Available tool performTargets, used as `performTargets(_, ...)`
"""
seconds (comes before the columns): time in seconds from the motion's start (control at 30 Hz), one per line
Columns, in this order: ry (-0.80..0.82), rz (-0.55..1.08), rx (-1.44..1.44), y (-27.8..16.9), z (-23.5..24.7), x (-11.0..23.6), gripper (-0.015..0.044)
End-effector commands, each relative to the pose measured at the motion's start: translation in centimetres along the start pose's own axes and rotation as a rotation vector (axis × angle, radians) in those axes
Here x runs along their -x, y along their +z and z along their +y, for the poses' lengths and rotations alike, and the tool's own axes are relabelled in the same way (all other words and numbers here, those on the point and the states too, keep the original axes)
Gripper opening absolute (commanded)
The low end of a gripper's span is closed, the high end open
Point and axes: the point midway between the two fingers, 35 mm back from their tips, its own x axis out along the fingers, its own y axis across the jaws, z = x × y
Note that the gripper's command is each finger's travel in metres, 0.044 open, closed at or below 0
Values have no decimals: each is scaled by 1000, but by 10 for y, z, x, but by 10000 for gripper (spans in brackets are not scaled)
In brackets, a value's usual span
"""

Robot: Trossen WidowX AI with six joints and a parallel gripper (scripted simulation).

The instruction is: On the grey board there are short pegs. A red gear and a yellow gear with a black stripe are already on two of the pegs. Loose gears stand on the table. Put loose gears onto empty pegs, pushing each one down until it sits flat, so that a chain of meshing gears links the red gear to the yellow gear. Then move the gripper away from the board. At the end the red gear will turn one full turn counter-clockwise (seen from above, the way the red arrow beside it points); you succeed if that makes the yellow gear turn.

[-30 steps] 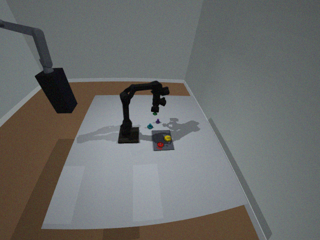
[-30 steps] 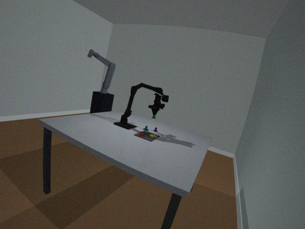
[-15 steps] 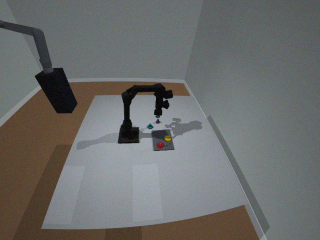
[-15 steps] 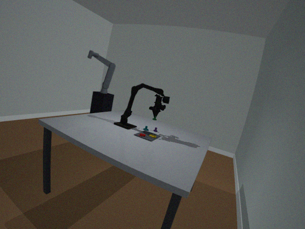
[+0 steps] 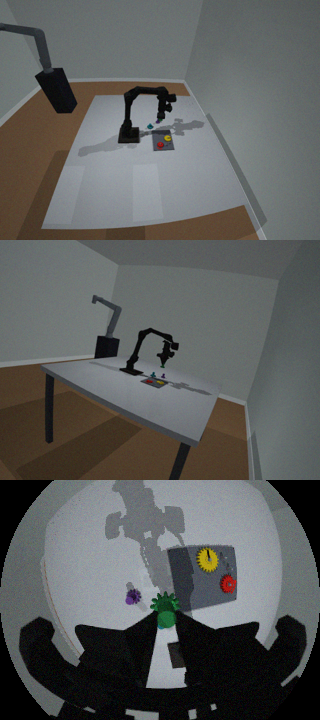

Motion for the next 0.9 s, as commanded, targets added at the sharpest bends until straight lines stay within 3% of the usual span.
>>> performTargets(0.0, 0, 0, 3, 7, -8, -4, 0)
performTargets(0.87, -3, -1, 3, 40, -64, -21, 0)
